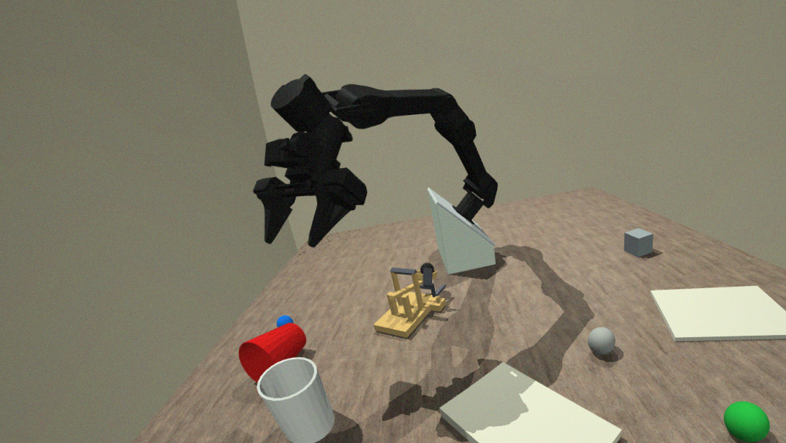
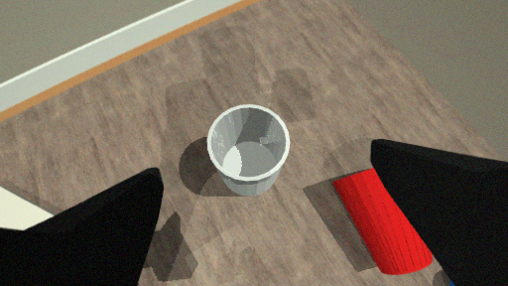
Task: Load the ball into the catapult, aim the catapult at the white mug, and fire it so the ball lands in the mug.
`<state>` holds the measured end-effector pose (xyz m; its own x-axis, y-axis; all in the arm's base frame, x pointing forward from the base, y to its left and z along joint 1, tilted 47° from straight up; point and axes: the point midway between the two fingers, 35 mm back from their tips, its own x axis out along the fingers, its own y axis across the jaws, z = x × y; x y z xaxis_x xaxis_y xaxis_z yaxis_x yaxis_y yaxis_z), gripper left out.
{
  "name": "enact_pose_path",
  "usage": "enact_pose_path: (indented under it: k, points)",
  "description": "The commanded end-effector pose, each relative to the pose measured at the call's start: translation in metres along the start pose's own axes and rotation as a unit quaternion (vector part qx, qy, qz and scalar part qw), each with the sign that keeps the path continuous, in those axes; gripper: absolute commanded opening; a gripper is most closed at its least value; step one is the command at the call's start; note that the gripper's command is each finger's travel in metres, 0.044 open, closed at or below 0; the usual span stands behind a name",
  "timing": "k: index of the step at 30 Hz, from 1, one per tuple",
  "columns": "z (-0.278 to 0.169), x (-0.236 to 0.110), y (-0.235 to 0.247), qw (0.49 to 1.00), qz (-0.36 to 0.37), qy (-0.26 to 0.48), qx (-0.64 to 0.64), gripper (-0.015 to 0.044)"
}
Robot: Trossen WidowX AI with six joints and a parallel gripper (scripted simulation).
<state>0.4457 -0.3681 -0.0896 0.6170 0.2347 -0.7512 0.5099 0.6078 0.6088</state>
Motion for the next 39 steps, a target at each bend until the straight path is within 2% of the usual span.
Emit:
enact_pose_path:
  k: [1,12,29,39]
  points:
    - [0.0025,0.0004,0.0002,1.000,0.003,-0.004,0.001,0.0440]
    - [0.0025,0.0004,0.0002,1.000,0.003,-0.004,0.001,0.0440]
    - [0.0025,0.0004,0.0002,1.000,0.003,-0.004,0.001,0.0000]
    - [0.0002,0.0009,0.0019,1.000,0.000,0.000,-0.007,0.0000]
